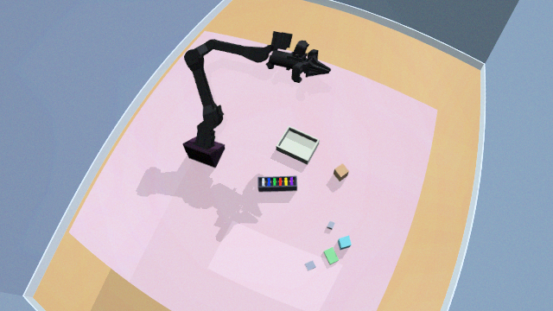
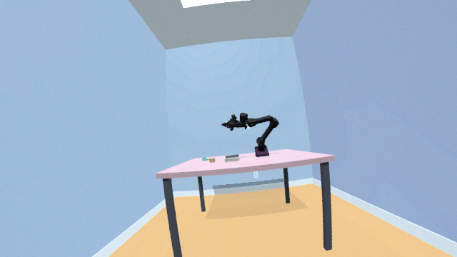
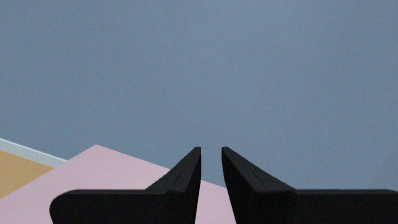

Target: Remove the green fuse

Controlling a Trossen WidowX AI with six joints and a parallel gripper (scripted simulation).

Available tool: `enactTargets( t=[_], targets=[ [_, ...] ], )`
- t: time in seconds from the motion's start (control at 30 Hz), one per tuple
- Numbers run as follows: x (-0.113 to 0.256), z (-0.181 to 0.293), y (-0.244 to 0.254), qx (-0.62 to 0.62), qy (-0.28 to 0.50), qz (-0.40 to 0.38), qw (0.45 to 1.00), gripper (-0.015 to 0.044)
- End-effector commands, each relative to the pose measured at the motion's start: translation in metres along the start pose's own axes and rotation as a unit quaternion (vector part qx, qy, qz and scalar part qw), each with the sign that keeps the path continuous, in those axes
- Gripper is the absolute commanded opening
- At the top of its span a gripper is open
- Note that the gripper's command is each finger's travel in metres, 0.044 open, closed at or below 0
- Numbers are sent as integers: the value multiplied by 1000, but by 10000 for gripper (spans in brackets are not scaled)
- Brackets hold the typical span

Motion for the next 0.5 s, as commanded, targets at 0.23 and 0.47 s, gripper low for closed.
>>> enactTargets(
  t=[0.23,0.47],
  targets=[
    [-47,101,-71,-29,218,85,972,73],
    [-52,165,-128,-83,364,148,916,73]
  ],
)
Point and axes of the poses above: the point midway between the two fingers, 35 mm back from their tips, its own x axis back along the fingers, its own y axis across the jaws, z = x × y, the point moved 1 cm from there along x, back along the fingers, and after that the axes turned 3 degrees about -x, right-handed, at the moved point
